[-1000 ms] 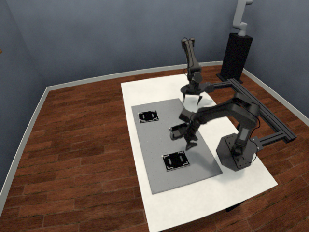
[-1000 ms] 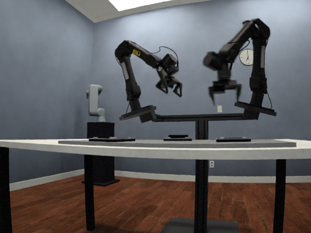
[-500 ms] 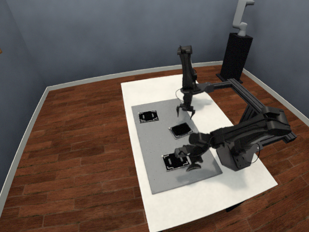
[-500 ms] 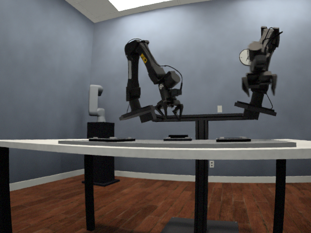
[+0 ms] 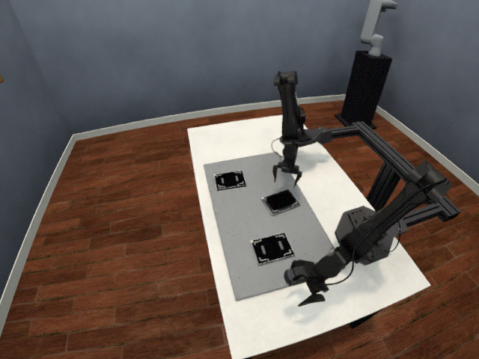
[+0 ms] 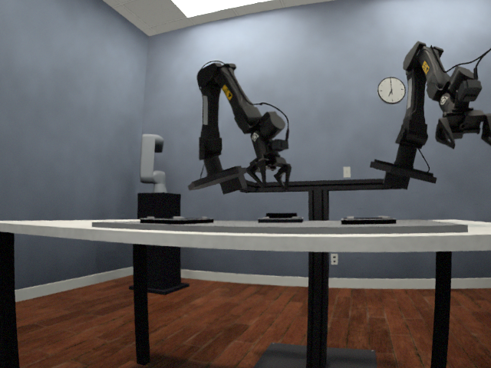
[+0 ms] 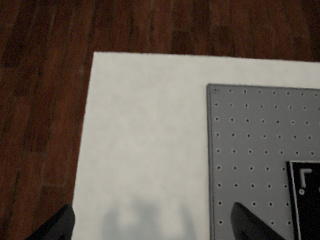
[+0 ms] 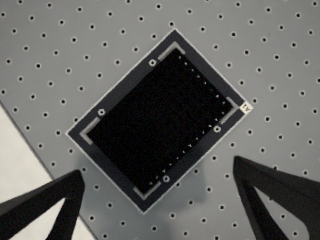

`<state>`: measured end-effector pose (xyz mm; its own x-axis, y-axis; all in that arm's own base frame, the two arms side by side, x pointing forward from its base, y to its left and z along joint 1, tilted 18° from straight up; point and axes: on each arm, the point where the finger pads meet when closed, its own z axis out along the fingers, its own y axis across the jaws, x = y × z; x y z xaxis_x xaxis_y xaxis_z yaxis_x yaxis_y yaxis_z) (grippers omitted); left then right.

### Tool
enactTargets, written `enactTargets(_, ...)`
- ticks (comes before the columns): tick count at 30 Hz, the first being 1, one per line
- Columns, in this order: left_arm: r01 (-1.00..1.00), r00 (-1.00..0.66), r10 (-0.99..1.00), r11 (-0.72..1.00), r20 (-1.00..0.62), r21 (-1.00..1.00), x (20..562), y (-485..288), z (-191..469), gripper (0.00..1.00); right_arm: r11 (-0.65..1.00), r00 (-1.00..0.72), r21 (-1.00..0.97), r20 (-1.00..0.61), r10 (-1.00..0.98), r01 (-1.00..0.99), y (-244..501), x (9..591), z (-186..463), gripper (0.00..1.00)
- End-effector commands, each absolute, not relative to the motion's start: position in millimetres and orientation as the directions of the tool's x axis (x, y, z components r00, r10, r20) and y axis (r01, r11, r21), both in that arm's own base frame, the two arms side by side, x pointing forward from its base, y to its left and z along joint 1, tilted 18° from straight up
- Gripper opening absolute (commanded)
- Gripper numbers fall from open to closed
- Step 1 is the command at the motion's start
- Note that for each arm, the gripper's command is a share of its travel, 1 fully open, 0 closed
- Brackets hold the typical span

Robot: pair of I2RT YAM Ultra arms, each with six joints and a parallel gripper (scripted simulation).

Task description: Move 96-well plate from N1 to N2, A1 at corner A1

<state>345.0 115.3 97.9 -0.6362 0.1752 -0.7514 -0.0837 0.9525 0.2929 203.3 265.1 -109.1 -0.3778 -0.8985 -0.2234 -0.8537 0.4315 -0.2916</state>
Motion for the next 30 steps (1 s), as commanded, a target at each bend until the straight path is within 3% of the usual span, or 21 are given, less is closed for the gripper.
enactTargets(1, 0.003, -0.576, 0.231, 0.96, -0.784, 0.281, 364.6, 113.6, 110.0, 1.0, 0.434, -0.377, -0.288, -0.233, -0.896, -0.854, 270.9, 208.1, -109.4, 1.0)
enactTargets(10, -0.024, -0.583, 0.213, 0.96, -0.784, 0.279, 364.5, 123.5, 110.8, 1.0, 0.433, -0.376, -0.291, -0.232, -0.897, -0.853, 269.1, 205.6, -108.3, 1.0)
enactTargets(17, -0.035, -0.627, 0.169, 0.969, -0.761, 0.245, 357.4, 113.1, 102.7, 1.0, 0.537, -0.503, -0.292, -0.186, -0.844, -0.792, 255.7, 203.2, -112.9, 1.0)
enactTargets(30, 0.187, -0.705, 0.245, 0.969, -0.665, 0.159, 323.4, -39.5, 95.2, 1.0, 0.86, -0.877, -0.285, -0.109, -0.469, -0.424, 267.2, 211.4, -125.8, 1.0)
